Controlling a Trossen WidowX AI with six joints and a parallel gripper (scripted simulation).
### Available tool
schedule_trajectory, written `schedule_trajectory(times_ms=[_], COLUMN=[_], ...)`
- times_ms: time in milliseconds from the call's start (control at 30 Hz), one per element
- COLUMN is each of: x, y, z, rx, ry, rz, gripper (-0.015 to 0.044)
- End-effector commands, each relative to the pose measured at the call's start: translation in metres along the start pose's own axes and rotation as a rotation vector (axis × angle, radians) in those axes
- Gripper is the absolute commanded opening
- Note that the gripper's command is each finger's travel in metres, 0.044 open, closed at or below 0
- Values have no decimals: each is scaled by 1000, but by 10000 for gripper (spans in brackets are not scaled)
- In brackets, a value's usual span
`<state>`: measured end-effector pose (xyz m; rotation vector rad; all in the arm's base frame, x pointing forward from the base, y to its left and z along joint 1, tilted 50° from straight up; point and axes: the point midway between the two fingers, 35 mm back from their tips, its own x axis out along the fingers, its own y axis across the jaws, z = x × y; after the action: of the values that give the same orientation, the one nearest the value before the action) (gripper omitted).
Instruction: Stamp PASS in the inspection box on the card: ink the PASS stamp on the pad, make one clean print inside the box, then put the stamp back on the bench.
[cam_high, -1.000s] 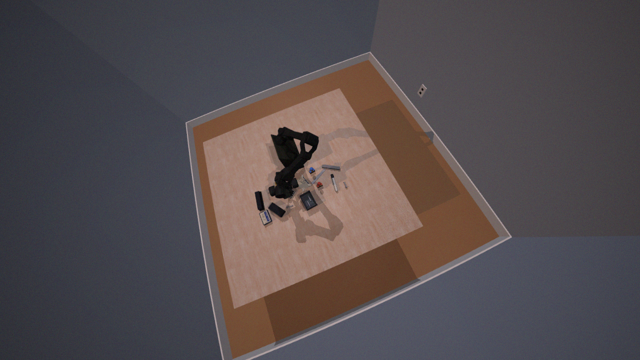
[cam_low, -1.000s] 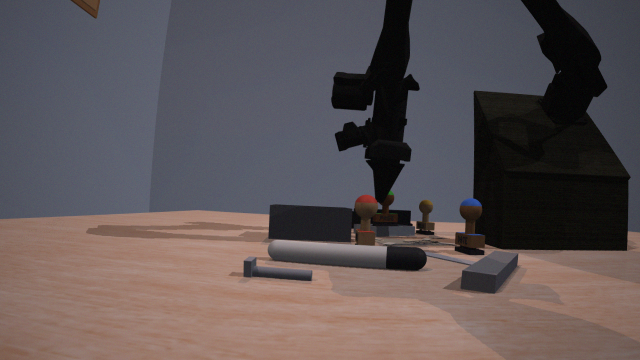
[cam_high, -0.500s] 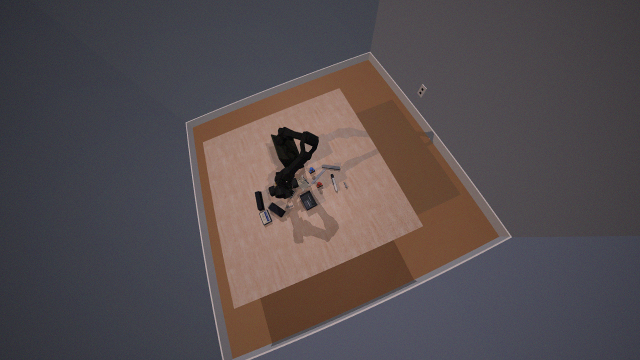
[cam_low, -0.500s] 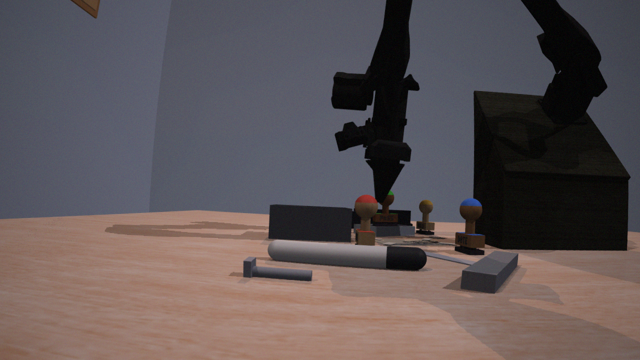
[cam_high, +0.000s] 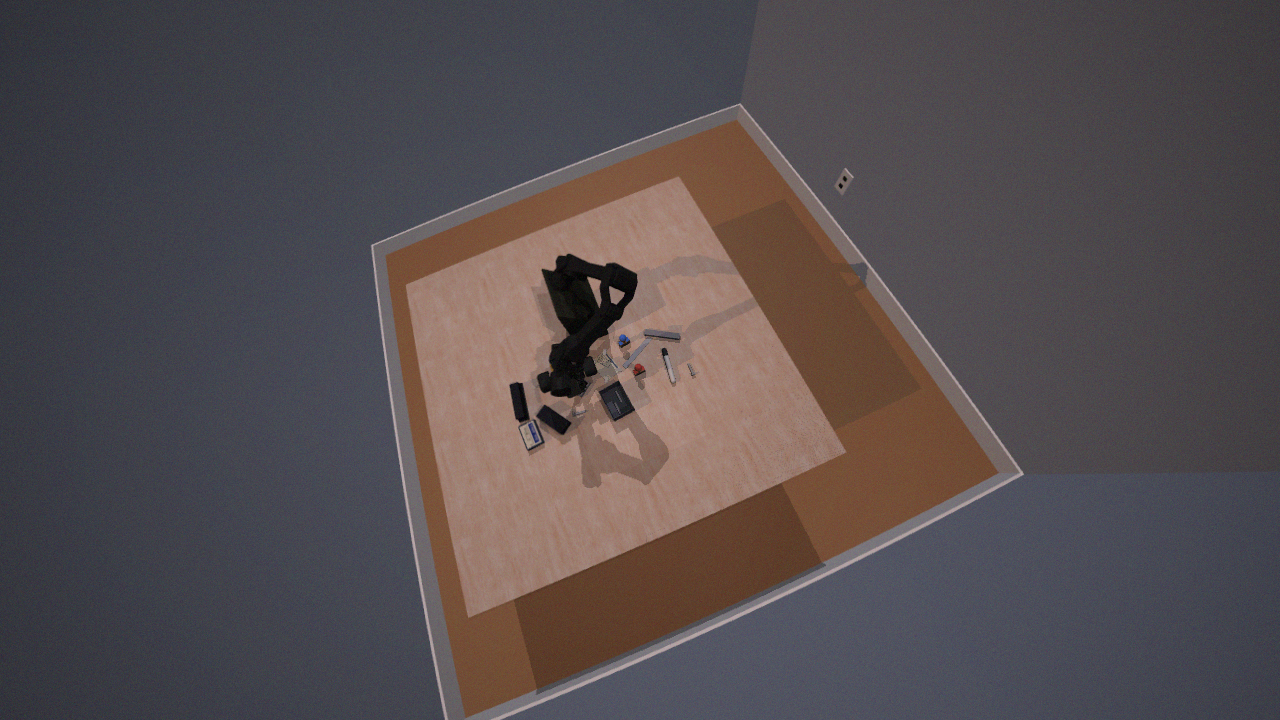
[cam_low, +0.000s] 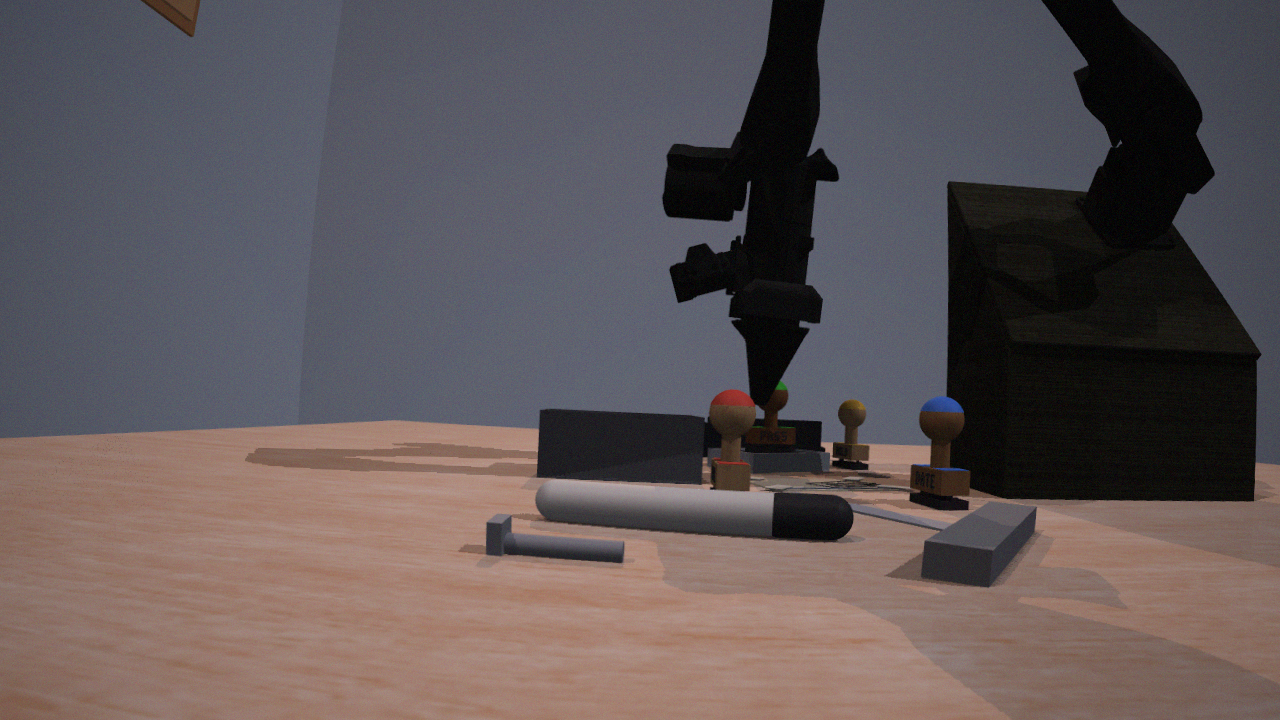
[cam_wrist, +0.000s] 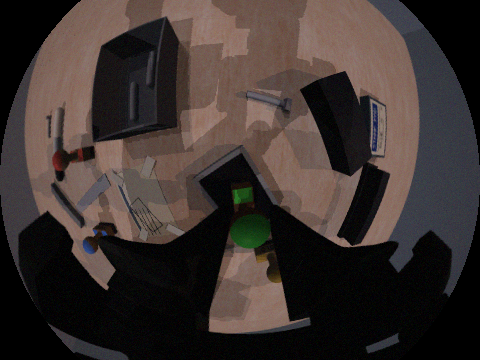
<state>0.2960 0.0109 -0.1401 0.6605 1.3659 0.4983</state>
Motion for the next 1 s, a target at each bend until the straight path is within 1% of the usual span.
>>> schedule_trajectory(times_ms=[0, 633, 967], x=[0, -9, -25], y=[1, 0, -2], z=[0, 1, 3], rx=[-2, -2, -2], ry=[1, 1, 1], rz=[3, 2, 0], gripper=[0, 0, 0])
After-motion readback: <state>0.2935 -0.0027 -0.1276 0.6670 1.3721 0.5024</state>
